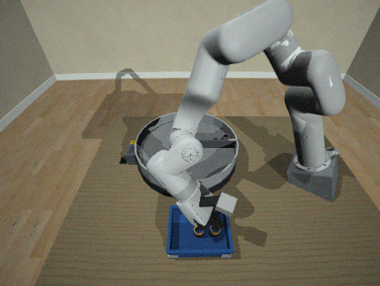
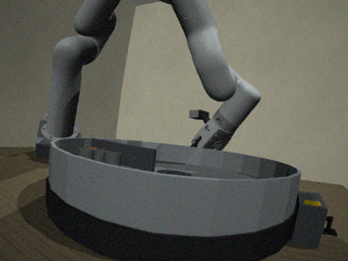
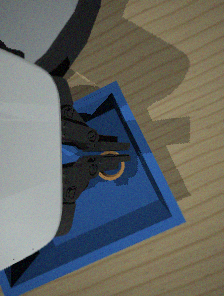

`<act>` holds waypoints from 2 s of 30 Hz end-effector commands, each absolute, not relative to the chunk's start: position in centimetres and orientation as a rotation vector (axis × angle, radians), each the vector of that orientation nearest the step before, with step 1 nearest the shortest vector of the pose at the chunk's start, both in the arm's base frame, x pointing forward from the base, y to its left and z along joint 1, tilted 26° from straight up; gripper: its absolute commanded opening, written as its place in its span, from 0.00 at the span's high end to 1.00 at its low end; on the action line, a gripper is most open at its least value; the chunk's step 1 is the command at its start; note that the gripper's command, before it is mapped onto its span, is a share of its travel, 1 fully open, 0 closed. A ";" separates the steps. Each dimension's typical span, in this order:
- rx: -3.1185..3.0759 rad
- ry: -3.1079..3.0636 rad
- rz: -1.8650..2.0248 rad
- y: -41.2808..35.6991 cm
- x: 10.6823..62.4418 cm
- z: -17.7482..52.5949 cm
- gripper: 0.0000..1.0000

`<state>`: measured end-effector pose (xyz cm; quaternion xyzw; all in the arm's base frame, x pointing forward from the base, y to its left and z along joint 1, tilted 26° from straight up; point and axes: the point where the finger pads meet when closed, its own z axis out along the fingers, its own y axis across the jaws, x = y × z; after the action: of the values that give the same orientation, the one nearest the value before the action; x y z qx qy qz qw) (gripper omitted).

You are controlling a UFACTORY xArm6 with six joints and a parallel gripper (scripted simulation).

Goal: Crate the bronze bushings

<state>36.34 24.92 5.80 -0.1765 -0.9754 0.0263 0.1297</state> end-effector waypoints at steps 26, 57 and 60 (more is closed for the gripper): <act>-0.512 -2.837 0.073 25.0 36.5 5.9 0.88; -0.512 -2.837 0.073 25.1 36.3 6.2 0.88; -0.512 -2.837 0.073 25.2 36.2 6.6 0.88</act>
<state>36.18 25.00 6.14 -0.1765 -0.9753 0.0264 0.1299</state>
